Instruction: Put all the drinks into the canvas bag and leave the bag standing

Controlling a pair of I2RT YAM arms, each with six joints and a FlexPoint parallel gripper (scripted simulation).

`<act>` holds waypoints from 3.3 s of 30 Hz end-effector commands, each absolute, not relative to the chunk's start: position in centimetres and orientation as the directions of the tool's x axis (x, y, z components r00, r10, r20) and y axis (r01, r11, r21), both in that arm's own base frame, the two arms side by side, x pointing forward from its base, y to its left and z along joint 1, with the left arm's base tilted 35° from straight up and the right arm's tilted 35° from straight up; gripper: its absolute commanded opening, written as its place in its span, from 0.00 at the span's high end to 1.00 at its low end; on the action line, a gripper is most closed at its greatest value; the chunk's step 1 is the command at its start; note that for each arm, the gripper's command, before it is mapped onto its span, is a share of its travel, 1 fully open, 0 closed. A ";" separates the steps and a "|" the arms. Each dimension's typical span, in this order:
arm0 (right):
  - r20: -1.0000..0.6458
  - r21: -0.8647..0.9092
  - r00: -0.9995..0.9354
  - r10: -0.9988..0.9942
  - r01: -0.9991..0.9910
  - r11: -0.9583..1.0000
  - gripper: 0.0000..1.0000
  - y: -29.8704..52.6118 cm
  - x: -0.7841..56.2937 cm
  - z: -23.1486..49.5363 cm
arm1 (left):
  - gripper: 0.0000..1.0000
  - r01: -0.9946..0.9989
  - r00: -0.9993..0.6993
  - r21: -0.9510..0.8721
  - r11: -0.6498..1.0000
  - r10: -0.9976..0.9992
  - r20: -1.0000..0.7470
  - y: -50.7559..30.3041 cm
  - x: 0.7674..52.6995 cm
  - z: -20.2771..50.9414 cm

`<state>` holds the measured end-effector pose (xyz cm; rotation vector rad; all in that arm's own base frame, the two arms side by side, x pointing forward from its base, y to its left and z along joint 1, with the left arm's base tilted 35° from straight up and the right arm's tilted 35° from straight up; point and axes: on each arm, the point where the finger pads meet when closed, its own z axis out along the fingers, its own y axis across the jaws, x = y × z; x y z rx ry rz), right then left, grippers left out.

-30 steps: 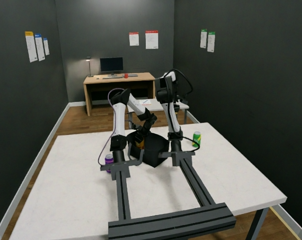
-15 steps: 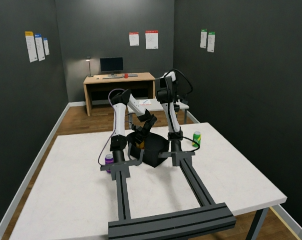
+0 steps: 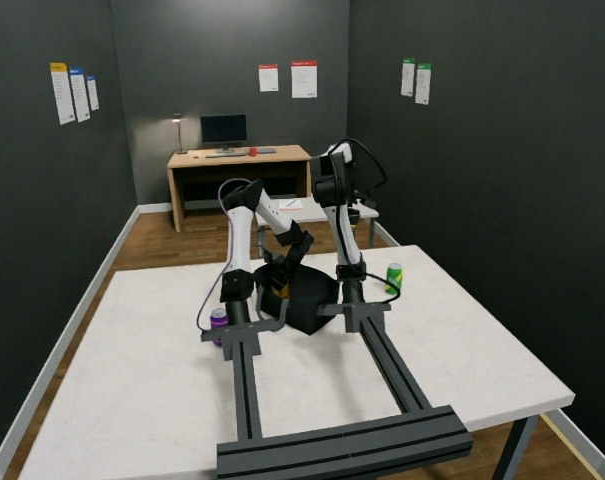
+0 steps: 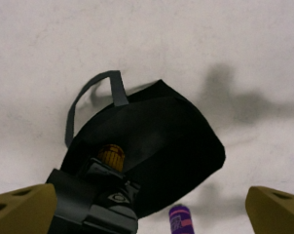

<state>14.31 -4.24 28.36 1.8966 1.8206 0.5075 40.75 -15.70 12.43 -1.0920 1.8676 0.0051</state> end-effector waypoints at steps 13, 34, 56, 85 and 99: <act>-0.071 0.585 0.058 0.996 0.811 -0.006 0.00 -4.3 14.5 29.4 | 0.33 -0.683 -0.138 -0.414 0.602 -0.662 -0.736 -15.2 41.7 11.7; -0.071 0.585 0.058 0.996 0.811 -0.006 0.00 -4.3 14.5 29.4 | 0.16 -0.653 -0.115 -0.466 0.597 -0.687 -0.718 -16.1 41.8 14.0; -0.071 0.585 0.058 0.996 0.811 -0.006 0.00 -4.3 14.5 29.4 | 0.14 -0.653 -0.115 -0.467 0.596 -0.687 -0.717 -16.1 41.8 14.0; -0.071 0.585 0.058 0.996 0.811 -0.006 0.00 -4.3 14.5 29.4 | 0.14 -0.664 -0.115 -0.461 0.588 -0.690 -0.714 -16.3 36.1 21.1; -0.071 0.585 0.058 0.996 0.811 -0.006 0.00 -4.3 14.5 29.4 | 0.14 -0.665 -0.117 -0.461 0.588 -0.691 -0.714 -16.4 34.0 24.0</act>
